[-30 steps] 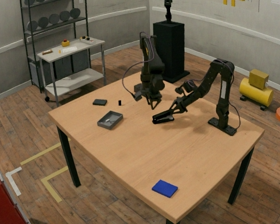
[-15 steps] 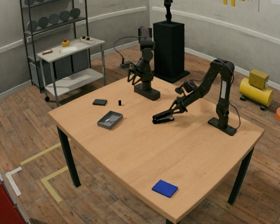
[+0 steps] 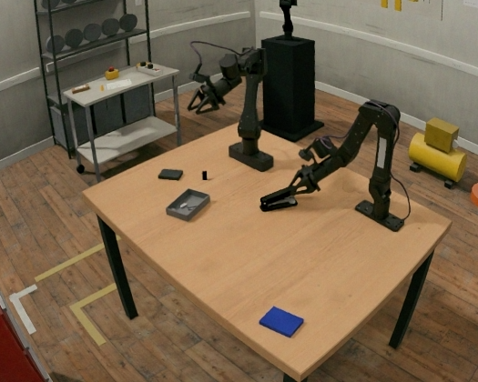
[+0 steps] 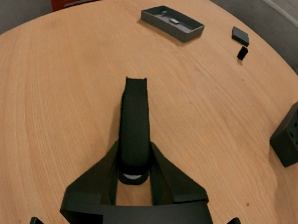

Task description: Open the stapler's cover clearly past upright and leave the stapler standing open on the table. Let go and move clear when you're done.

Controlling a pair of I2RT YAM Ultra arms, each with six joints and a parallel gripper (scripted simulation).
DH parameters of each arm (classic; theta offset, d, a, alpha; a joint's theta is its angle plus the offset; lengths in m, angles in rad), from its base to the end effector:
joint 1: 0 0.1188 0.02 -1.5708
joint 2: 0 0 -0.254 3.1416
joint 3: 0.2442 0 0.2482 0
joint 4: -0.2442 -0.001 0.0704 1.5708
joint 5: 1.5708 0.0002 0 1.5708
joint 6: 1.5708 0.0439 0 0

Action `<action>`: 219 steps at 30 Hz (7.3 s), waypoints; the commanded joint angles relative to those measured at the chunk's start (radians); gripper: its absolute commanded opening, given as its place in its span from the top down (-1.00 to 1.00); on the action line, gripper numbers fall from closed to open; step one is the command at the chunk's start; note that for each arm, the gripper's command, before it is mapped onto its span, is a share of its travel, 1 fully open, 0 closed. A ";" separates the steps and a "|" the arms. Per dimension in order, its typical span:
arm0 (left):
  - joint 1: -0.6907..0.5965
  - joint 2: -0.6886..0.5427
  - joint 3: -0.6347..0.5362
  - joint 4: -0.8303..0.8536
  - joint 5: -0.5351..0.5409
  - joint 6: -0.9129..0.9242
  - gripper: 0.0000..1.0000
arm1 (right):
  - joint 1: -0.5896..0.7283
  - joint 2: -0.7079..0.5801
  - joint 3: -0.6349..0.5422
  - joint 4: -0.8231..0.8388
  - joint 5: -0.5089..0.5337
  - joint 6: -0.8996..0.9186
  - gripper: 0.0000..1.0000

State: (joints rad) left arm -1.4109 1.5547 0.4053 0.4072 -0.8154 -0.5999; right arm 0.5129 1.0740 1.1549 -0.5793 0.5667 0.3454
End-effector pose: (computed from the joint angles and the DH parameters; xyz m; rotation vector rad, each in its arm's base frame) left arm 0.0712 -0.2348 0.1095 0.4462 2.0159 -0.2838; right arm 0.2101 0.0924 0.3698 0.1738 1.9785 -0.0343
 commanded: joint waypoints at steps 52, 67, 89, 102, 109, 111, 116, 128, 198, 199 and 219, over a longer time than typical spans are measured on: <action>0.157 -0.109 0.362 -0.714 0.290 -0.067 0.57 | -0.519 -0.020 -0.104 0.582 -0.567 -0.343 -0.15; 0.247 -0.043 0.583 -0.983 0.440 -0.036 0.57 | -0.519 -0.020 -0.104 0.582 -0.567 -0.343 -0.15; 0.376 0.159 0.975 -1.367 0.640 0.024 0.57 | -0.519 -0.020 -0.104 0.582 -0.567 -0.343 -0.15; 0.427 0.291 1.191 -1.556 0.716 0.059 0.57 | -0.519 -0.020 -0.115 0.588 -0.574 -0.342 -0.15; 0.423 0.293 1.193 -1.558 0.716 0.060 0.57 | -0.395 -0.116 -0.106 0.322 -0.568 -0.338 -0.15; 0.423 0.293 1.193 -1.558 0.716 0.060 0.57 | -0.325 -0.179 -0.108 0.218 -0.590 -0.342 -0.15; 0.421 0.285 1.183 -1.546 0.708 0.052 0.57 | -0.174 -0.316 -0.096 0.029 -0.592 -0.340 -0.15; 0.421 0.285 1.183 -1.546 0.708 0.052 0.57 | 0.071 -0.538 -0.087 -0.305 -0.607 -0.354 -0.15; 0.421 0.285 1.183 -1.546 0.708 0.052 0.57 | 0.109 -0.695 -0.077 -0.488 -0.644 -0.368 -0.15; 0.421 0.285 1.183 -1.546 0.708 0.052 0.35 | 0.109 -0.695 -0.077 -0.488 -0.644 -0.368 -0.15; 0.413 0.234 1.229 -1.592 0.698 0.055 0.07 | 0.109 -0.695 -0.077 -0.488 -0.644 -0.367 -0.15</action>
State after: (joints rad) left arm -0.9909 1.8225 1.5940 -1.1526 -0.1104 -0.5476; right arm 0.6247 0.4038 1.0470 -1.0588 -0.0708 -0.0193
